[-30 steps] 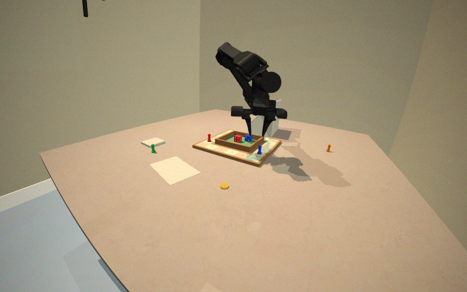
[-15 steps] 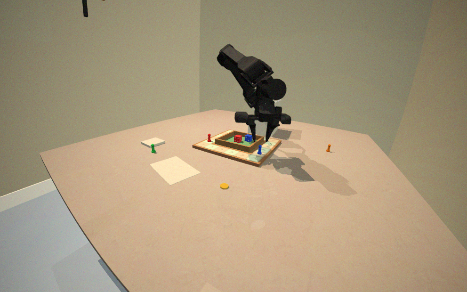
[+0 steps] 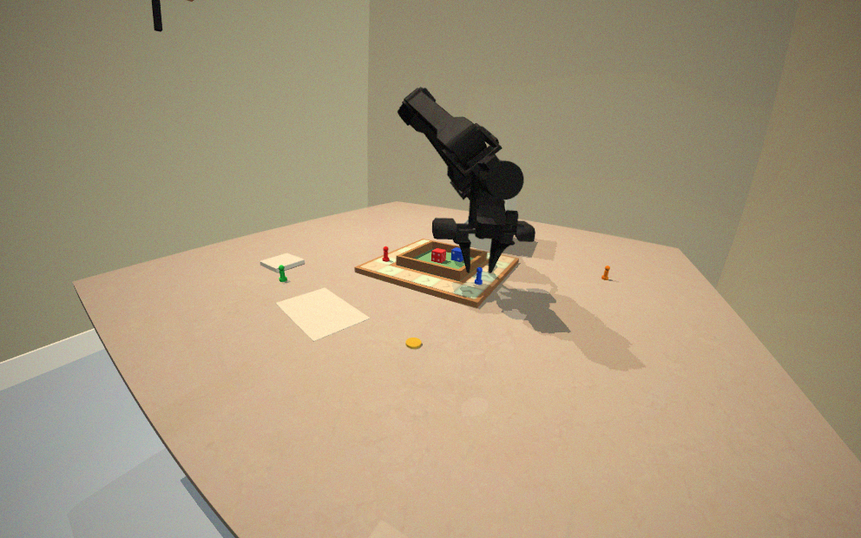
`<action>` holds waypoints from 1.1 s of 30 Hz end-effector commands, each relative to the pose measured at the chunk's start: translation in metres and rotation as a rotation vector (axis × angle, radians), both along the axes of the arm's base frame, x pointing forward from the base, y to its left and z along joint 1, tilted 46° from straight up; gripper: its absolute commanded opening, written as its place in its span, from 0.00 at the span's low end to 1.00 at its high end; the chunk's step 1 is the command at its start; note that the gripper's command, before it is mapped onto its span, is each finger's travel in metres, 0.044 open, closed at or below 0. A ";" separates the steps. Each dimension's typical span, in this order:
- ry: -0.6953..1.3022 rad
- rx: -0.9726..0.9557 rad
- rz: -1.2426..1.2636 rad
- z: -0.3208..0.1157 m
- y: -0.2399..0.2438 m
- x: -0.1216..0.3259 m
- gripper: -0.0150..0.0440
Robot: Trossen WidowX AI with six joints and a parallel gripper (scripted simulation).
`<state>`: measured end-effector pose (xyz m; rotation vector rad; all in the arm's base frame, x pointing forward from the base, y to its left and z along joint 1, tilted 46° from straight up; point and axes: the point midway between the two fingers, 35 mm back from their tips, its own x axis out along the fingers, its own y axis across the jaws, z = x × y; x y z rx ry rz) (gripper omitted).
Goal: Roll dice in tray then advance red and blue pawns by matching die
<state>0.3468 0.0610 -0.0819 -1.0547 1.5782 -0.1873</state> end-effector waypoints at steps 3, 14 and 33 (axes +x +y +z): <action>0.008 -0.007 0.005 -0.007 -0.007 -0.001 0.59; 0.008 -0.008 0.005 -0.011 -0.011 -0.001 0.36; 0.010 0.016 0.005 0.019 0.030 -0.001 0.25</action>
